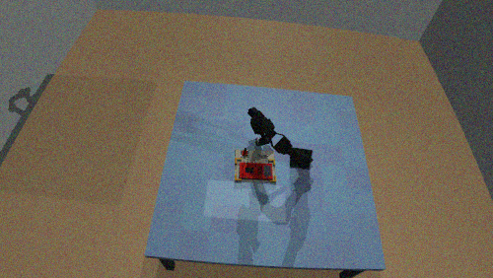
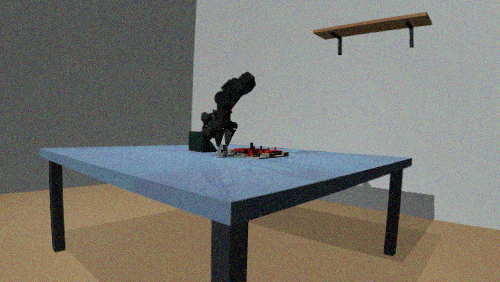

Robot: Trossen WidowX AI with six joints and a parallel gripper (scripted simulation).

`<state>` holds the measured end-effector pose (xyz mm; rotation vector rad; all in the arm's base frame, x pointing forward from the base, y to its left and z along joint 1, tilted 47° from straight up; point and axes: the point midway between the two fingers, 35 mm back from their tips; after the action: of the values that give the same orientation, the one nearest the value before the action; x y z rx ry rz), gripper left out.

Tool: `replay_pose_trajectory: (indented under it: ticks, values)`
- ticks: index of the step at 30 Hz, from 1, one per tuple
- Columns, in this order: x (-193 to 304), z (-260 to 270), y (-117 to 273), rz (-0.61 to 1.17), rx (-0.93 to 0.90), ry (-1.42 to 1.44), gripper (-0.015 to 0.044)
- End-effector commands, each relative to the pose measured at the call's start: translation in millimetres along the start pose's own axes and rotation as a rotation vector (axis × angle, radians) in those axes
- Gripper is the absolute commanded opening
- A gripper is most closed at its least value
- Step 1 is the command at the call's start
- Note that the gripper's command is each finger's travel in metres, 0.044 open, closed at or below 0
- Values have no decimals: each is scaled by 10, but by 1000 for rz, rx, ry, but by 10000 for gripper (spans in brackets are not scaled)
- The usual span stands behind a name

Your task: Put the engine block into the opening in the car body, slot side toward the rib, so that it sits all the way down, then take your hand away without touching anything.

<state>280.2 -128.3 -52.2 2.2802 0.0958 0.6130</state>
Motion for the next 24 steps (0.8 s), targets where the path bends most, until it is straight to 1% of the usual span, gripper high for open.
replay_pose_trajectory:
  ticks: [1, 18, 24]
  values:
    - [-1, -19, -94, -1, 7, -3, 440]
    - [-6, -36, -338, 0, 9, -3, 440]
    - [-6, -36, -338, 0, 9, -3, 282]
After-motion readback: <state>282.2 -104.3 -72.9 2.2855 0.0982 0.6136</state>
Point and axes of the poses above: the point midway between the two fingers, 35 mm back from their tips, its own y axis back along the fingers, its own z axis across the jaws, x = y × z, and after that the axes turned 4 degrees about y, right-handed
